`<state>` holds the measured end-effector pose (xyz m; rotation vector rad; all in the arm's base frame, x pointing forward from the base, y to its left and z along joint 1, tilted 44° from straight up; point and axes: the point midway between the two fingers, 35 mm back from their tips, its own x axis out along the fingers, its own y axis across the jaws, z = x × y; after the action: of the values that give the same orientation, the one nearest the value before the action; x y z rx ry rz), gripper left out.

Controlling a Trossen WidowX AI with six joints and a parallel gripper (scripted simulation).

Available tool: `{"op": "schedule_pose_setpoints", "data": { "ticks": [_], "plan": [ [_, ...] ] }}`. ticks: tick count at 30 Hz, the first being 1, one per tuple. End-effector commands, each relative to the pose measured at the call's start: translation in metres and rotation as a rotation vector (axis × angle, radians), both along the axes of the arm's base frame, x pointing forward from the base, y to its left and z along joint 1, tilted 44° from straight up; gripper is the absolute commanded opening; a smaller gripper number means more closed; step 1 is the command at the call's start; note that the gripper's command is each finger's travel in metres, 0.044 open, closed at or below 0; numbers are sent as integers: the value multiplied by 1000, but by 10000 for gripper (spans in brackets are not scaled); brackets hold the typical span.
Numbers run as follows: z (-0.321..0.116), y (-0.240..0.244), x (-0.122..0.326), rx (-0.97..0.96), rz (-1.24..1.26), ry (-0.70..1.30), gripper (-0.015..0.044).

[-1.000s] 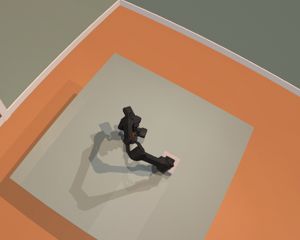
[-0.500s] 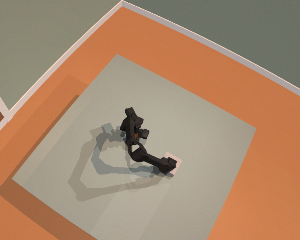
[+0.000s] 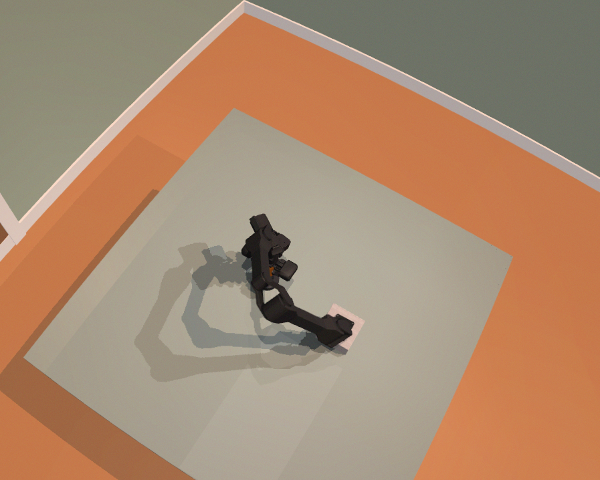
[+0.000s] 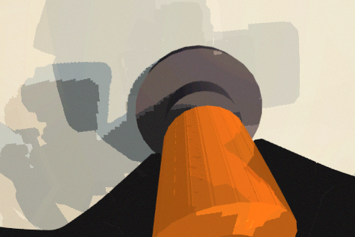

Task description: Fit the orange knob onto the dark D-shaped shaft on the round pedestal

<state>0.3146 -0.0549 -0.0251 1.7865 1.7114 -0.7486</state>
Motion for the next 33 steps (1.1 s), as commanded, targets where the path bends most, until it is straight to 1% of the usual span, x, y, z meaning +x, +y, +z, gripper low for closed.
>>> {"op": "schedule_pose_setpoints", "data": {
  "ticks": [1, 33],
  "plan": [
    [0, -1, 0, -2, -7, 4, 0],
    [1, -1, -3, -2, -7, 4, 0]
  ]
}}
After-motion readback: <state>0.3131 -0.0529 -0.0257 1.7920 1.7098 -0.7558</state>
